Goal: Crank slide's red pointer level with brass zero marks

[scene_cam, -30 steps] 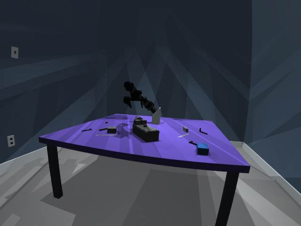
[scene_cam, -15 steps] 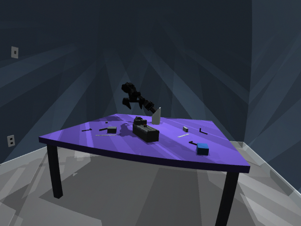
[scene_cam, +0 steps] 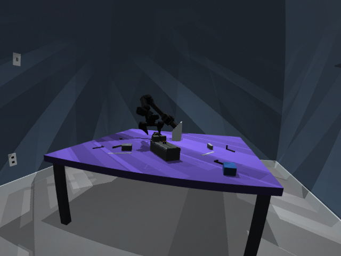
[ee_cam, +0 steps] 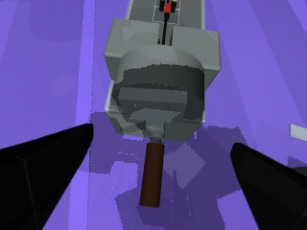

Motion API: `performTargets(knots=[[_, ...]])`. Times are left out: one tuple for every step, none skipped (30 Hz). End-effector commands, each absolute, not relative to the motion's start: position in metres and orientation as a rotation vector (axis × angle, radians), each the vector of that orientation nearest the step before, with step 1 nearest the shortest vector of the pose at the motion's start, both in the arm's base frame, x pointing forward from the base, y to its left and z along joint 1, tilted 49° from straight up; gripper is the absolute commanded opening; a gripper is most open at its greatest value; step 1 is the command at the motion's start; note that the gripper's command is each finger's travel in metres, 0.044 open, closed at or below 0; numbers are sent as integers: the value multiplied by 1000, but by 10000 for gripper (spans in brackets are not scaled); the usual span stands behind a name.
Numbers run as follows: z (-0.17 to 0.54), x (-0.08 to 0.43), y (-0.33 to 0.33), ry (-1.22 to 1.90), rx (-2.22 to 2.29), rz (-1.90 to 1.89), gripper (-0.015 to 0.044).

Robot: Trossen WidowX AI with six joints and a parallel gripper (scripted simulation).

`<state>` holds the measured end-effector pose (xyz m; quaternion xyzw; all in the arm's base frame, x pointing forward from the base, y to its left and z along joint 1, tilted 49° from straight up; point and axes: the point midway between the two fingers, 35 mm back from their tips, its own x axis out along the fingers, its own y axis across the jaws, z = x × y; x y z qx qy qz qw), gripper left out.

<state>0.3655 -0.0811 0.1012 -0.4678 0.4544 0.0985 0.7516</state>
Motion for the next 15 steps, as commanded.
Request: performTargets(knots=[[93,364,-89,989,-1027,224,440],[93,364,-89,989,-1027,224,440],[92,364,-89,989,-1027,224,440],[91,364,-90,989,-1027,224,440],[90,364,-92,989,-1027,224,440],[89,364,-93,989,-1027,224,440],[88,364,-94,989,-1027,224,440],[87,364,-95,989,-1027,224,440],[86,364,-96,989,-1027,224,440],[85,364,-98,989,-1027,224,440],[84,365,-99,990,-1027,224,440],[83,365,-100,990,-1027,224,440],[82,365,-101,990,-1027,224,440],[81,365,-103,990,-1027,224,440],[80,365,-104,990,-1027,224,440]])
